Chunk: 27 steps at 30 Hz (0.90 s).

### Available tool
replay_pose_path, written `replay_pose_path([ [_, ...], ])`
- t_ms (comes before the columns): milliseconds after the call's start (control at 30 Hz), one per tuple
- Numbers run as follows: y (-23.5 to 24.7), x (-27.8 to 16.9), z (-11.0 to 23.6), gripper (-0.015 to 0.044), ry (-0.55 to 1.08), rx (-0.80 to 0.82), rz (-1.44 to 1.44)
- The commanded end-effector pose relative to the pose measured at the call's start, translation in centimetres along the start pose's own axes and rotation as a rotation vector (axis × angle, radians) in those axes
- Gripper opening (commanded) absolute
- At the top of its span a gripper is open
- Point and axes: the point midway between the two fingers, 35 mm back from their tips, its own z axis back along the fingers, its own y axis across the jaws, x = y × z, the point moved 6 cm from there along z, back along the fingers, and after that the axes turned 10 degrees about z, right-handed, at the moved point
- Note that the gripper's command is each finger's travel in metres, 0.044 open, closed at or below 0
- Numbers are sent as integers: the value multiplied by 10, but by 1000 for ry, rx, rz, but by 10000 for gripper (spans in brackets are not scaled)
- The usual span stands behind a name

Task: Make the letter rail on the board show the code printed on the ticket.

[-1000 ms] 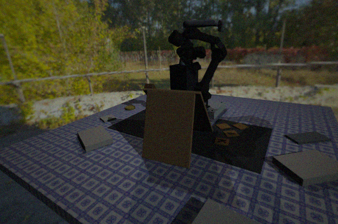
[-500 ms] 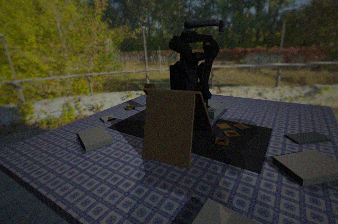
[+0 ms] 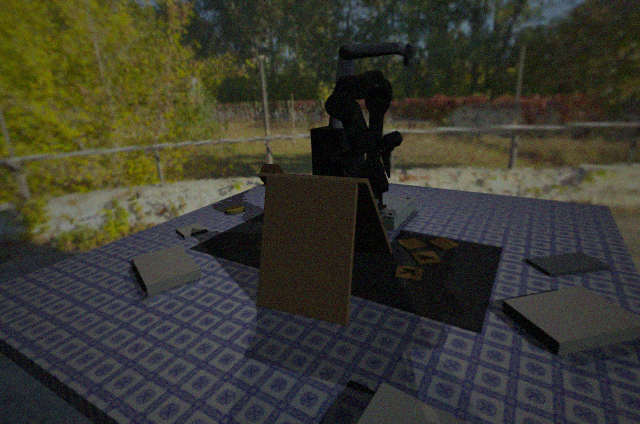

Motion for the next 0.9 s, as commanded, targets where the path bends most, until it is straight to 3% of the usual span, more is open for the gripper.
replay_pose_path([
  [0,22,11,-67,340,200,-51,-505],
  [467,59,17,-126,340,293,-236,-988],
  [867,100,7,-175,340,256,-452,-1375],
])
